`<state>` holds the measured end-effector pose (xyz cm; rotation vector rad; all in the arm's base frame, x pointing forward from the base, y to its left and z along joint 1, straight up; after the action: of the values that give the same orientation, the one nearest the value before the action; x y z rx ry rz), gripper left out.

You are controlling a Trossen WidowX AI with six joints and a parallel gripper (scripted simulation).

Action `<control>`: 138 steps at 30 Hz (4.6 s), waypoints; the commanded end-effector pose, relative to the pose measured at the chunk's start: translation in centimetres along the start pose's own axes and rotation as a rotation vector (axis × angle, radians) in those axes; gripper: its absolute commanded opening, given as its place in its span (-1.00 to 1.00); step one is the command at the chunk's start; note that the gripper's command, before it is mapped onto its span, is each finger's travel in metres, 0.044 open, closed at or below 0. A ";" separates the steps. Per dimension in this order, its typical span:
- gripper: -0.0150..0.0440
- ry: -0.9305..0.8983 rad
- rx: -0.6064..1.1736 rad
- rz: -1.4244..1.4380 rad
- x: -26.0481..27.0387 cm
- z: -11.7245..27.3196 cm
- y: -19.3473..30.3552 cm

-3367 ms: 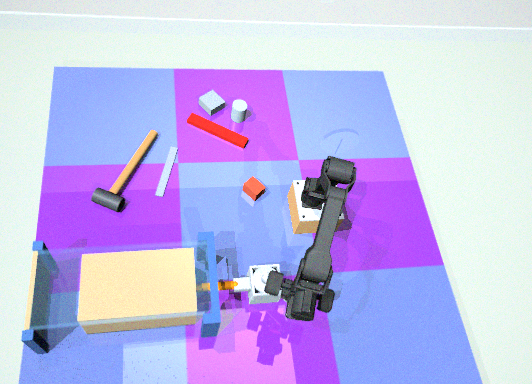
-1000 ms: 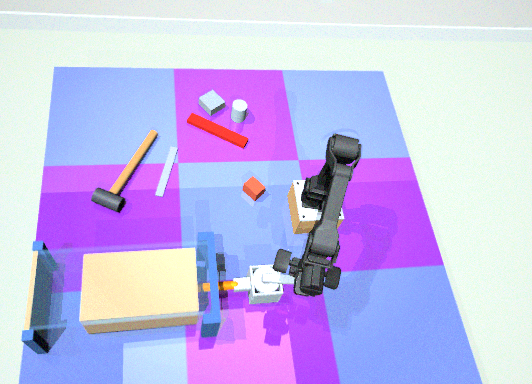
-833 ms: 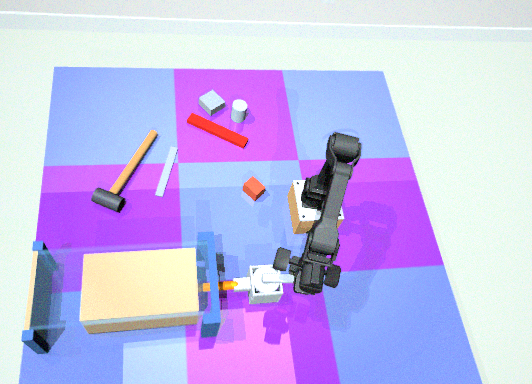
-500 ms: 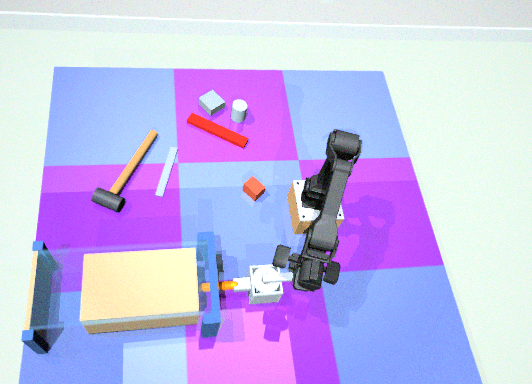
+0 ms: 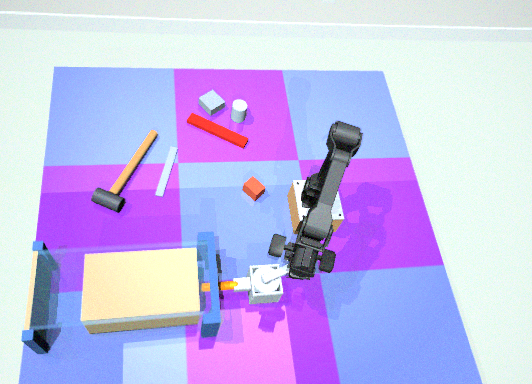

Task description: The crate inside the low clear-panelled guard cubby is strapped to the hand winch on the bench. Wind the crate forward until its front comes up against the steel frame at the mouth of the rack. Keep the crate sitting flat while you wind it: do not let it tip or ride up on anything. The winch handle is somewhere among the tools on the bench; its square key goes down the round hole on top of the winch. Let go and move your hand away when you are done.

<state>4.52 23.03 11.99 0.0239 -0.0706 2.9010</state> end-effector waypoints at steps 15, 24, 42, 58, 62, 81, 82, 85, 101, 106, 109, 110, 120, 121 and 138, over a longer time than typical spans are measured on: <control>-0.49 0.017 0.021 -0.009 -2.0 0.1 1.7; -0.49 0.018 0.022 -0.009 -2.8 0.1 2.1; -0.49 0.019 0.022 -0.009 -4.6 0.2 2.7; -0.49 0.021 0.023 -0.009 -6.3 0.2 2.9; -0.49 0.022 0.023 -0.009 -6.7 0.2 2.9; -0.49 0.024 0.023 -0.009 -8.7 0.3 2.8; -0.49 0.024 0.023 -0.009 -8.8 0.3 2.8; -0.49 0.024 0.022 -0.009 -9.1 0.3 2.7; -0.49 0.026 0.022 -0.009 -10.7 0.3 2.2; -0.49 0.026 0.022 -0.009 -11.1 0.3 2.0; -0.49 0.027 0.022 -0.009 -11.4 0.3 1.9; -0.49 0.027 0.022 -0.009 -11.5 0.3 1.8; -0.49 0.027 0.021 -0.009 -12.4 0.4 1.3; -0.49 0.028 0.021 -0.009 -12.5 0.4 1.2; -0.49 0.029 0.020 -0.009 -13.9 0.4 0.1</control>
<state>16.87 19.23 11.72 0.0414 -0.0131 2.8975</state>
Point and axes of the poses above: the point midway between the two fingers, 35 mm back from their tips, its own z axis back along the fingers, its own x axis across the jaws, y = z × x, the point moved 7 cm from there along z, back along the fingers, and after that the axes turned 3 degrees about -z, right-handed, at the moved point
